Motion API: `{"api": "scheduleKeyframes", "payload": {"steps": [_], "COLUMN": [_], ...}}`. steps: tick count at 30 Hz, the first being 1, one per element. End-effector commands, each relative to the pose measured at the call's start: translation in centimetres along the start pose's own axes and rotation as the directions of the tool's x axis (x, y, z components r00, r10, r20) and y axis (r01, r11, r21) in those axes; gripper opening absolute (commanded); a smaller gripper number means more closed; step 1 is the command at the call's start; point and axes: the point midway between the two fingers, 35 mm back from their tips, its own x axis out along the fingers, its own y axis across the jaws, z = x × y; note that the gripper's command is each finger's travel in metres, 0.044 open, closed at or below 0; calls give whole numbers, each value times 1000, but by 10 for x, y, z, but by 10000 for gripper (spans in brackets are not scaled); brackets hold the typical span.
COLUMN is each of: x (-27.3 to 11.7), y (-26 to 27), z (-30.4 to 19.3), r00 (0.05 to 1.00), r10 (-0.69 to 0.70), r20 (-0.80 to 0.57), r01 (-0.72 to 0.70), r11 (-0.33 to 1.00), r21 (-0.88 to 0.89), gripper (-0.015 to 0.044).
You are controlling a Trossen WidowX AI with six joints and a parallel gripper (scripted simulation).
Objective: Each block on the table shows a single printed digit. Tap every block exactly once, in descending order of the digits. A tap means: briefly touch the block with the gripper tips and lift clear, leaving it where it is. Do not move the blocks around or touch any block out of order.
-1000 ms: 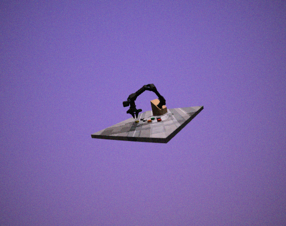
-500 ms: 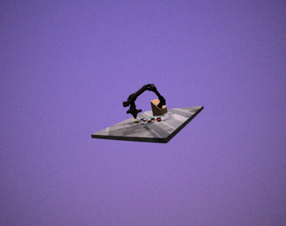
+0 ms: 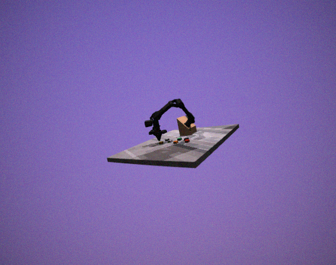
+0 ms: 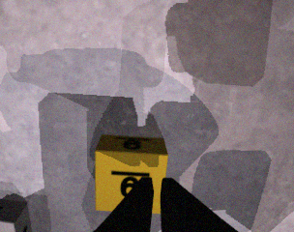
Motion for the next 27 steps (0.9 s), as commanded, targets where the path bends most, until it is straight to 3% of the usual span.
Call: {"api": "scheduleKeyframes", "payload": {"steps": [1,15,18,24,27], "x": [13,17,-10,-16,-55], "y": [0,0,0,-1,-3], "z": [-3,-3,-3,-3,0], "r00": [1000,1000,1000,1000,1000], "r10": [13,13,10,11,7], "r20": [-8,-8,-7,-8,-6], "r01": [-12,-13,-10,-11,-7], "r11": [1000,1000,1000,1000,1000], "r21": [10,10,9,10,12], "gripper": [20,20,20,20,20]}}
